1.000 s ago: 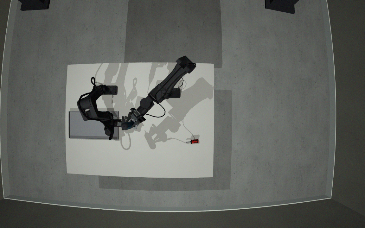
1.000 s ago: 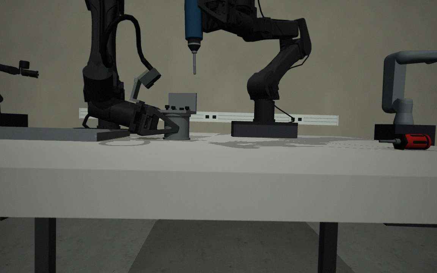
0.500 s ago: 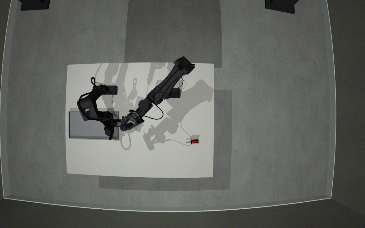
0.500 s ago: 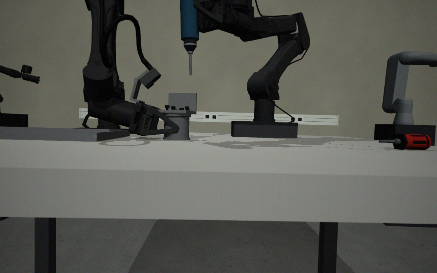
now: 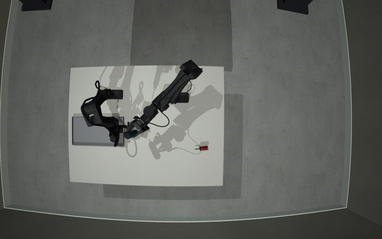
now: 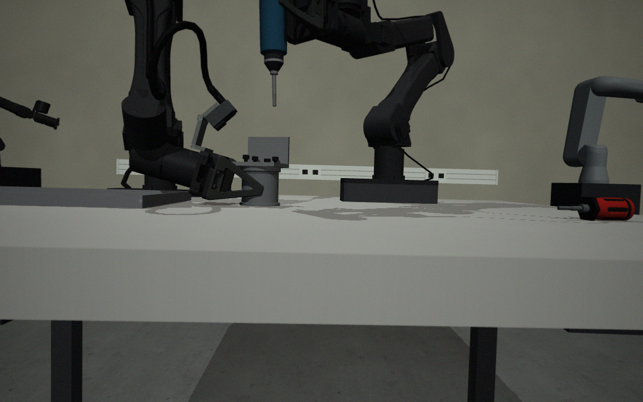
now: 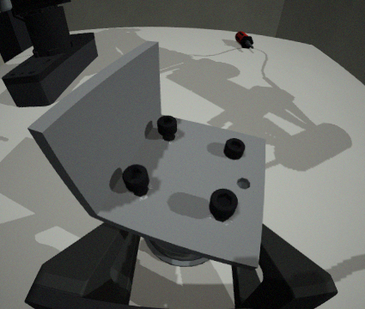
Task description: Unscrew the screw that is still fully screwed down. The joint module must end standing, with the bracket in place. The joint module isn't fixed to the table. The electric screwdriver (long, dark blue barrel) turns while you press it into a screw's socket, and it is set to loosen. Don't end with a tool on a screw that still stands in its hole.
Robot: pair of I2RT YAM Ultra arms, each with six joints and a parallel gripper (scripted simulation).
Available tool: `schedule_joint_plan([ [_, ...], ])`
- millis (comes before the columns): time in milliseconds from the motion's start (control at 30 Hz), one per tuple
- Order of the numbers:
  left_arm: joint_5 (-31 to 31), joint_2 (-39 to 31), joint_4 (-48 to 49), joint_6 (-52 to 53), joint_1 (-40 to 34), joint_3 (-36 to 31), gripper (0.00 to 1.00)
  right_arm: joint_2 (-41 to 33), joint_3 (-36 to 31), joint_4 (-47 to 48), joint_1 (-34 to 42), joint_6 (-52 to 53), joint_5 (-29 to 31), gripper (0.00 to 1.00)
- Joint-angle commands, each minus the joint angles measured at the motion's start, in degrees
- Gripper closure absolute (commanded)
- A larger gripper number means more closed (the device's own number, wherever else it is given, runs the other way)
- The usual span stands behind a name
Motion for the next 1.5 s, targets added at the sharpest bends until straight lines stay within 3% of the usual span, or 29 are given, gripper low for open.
schedule_joint_plan([
  [0,0.5,0.2,6.1,0.4,0.5,3.6,0.58,-0.3,0.1,0.1,0.2,-0.1,-0.4,0.41],
  [1467,0.5,1.9,9.4,0.1,0.9,3.5,0.58,-0.3,0.1,0.1,0.2,-0.1,-0.4,0.41],
])
